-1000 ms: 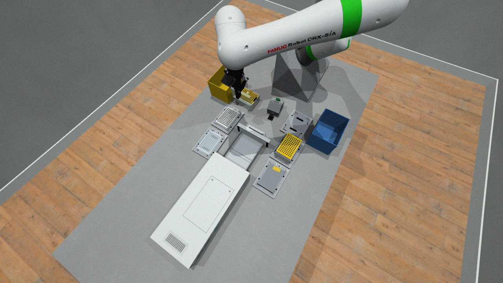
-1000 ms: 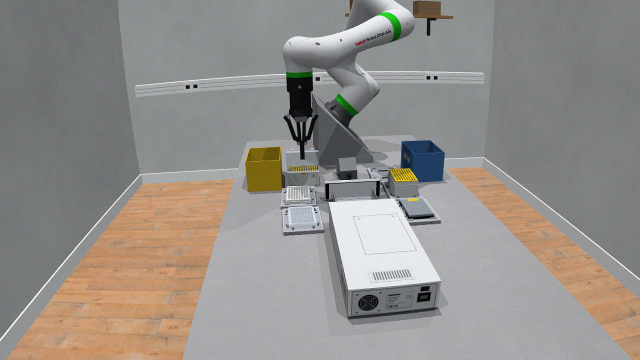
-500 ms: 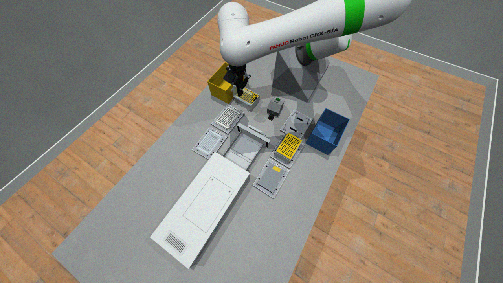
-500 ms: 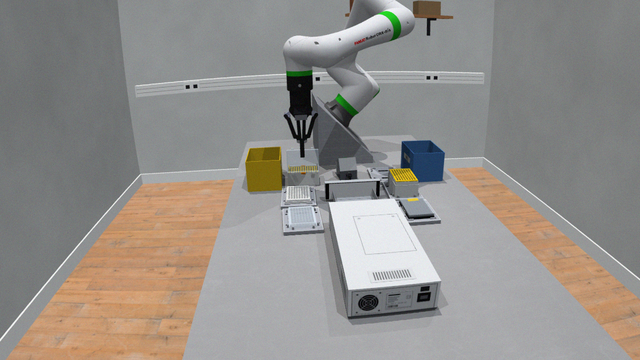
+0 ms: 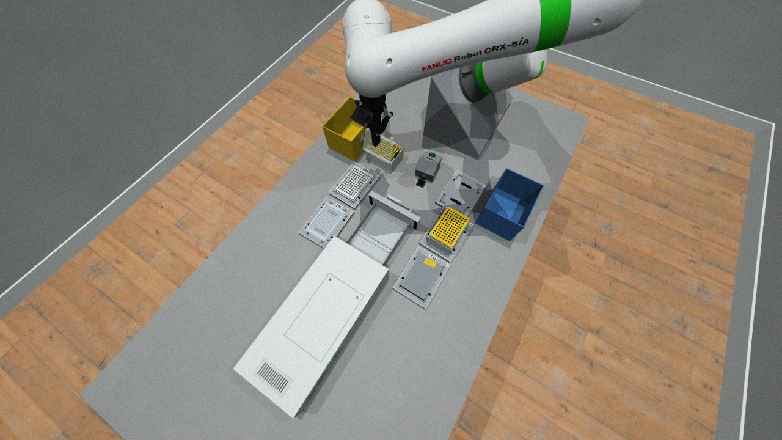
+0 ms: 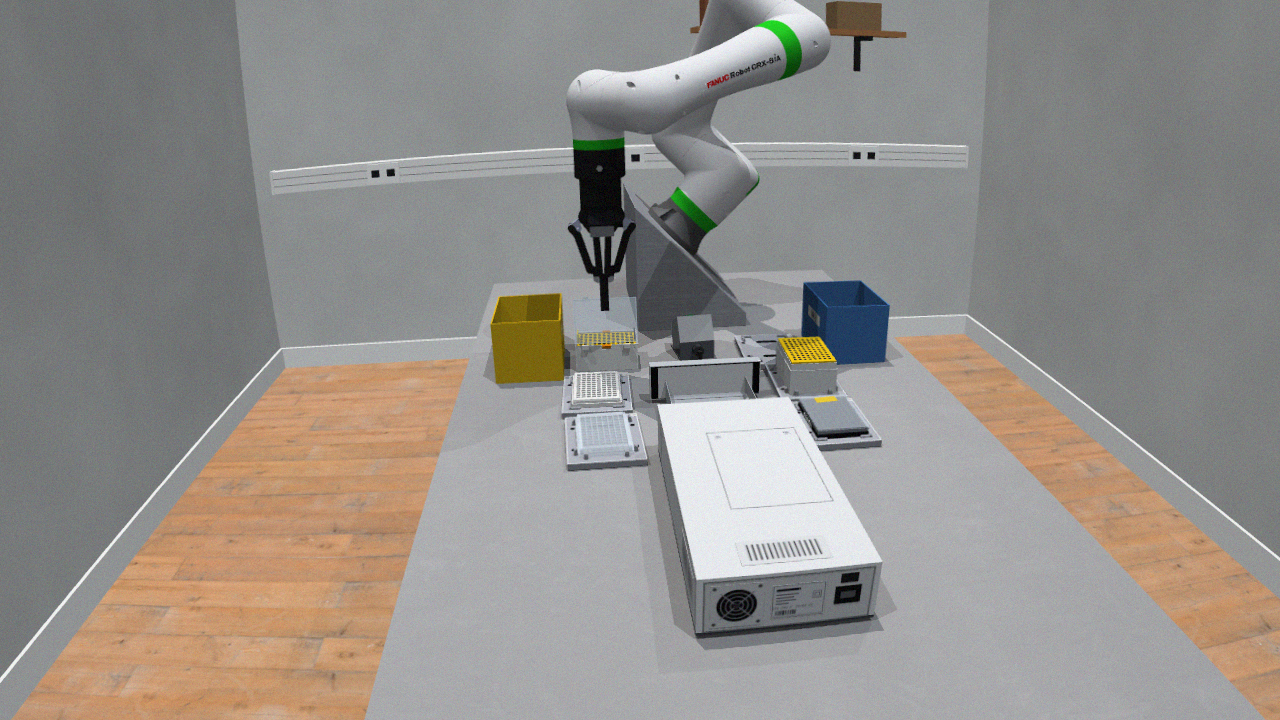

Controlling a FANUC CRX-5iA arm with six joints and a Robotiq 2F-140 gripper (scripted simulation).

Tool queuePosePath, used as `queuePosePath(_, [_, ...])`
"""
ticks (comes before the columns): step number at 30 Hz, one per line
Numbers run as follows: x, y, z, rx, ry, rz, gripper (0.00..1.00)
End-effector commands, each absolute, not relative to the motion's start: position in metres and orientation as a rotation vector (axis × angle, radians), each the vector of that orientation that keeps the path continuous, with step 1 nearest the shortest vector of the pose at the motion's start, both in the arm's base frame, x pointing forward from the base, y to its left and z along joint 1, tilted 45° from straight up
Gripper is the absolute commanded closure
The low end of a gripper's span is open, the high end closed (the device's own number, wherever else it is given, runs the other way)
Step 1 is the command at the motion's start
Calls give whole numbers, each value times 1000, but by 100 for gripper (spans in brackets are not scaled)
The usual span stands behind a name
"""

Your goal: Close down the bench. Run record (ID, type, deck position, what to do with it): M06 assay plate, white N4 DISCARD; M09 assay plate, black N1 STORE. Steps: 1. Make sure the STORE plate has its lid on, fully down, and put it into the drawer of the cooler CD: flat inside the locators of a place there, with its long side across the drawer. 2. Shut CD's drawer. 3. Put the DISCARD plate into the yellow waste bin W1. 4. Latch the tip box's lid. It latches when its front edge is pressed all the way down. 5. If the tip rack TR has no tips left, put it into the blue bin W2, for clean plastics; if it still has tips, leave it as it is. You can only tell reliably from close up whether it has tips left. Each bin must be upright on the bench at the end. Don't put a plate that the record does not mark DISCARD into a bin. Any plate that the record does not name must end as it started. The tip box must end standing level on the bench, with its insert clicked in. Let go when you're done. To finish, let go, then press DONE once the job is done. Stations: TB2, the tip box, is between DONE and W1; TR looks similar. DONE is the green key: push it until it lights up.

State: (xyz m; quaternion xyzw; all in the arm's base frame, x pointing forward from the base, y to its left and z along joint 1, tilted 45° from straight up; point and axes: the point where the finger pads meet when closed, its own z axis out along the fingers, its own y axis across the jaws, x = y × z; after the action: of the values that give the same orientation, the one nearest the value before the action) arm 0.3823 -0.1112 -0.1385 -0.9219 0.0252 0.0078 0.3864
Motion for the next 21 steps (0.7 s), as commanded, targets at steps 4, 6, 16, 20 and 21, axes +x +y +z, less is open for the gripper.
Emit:
queuePosePath(4, [374, -113, -137, -2349, 64, 18, 90])
queuePosePath(6, [373, -113, -137, -2349, 64, 18, 90])
queuePosePath(16, [362, -113, -136, -2349, 64, 18, 90])
queuePosePath(20, [362, -113, -136, -2349, 64, 18, 90])
queuePosePath(21, [362, -113, -136, -2349, 64, 18, 90])
